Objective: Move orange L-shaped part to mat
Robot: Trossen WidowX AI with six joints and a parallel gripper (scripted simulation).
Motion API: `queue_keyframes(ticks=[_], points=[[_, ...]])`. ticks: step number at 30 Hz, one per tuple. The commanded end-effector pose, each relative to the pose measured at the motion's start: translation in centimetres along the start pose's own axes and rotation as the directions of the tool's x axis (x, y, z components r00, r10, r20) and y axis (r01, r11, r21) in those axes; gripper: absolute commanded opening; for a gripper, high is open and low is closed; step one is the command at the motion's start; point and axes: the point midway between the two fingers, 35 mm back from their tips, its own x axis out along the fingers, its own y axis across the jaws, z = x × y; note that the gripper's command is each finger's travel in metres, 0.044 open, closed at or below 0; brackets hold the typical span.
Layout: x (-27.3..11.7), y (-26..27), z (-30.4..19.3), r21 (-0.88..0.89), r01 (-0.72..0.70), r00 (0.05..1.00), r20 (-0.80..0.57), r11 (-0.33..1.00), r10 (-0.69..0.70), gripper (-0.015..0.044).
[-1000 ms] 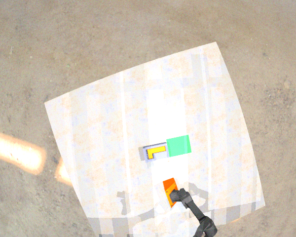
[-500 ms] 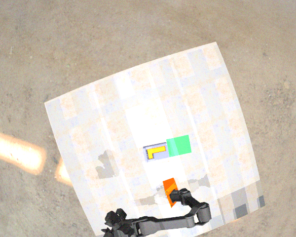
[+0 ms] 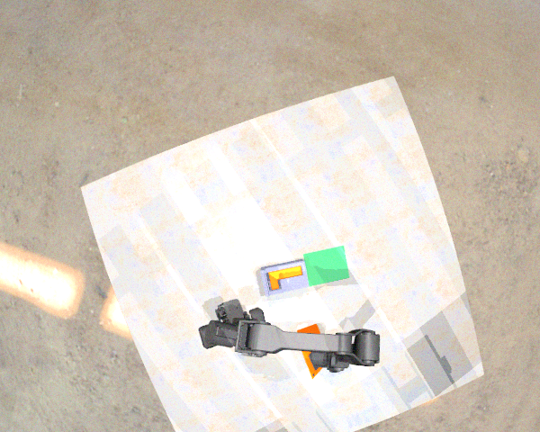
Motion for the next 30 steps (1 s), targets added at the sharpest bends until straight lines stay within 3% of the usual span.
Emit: queue_keyframes(ticks=[1, 7, 14, 21, 30], points=[[1.1, -6.8, 3.3, 0.025, 0.223, 0.975, -0.025, 0.975, -0.222, 0.0180], [1.3, -14.6, 5.9, 0.002, 0.448, 0.891, -0.080, 0.894, -0.447, 0.0180], [1.6, -14.7, 5.9, 0.002, 0.448, 0.891, -0.080, 0.894, -0.446, 0.0180], [7.7, -17.9, 5.4, 0.002, 0.450, 0.890, -0.079, 0.893, -0.449, 0.0180], [7.9, -18.0, 5.4, 0.002, 0.451, 0.890, -0.079, 0.893, -0.449, 0.0180]])
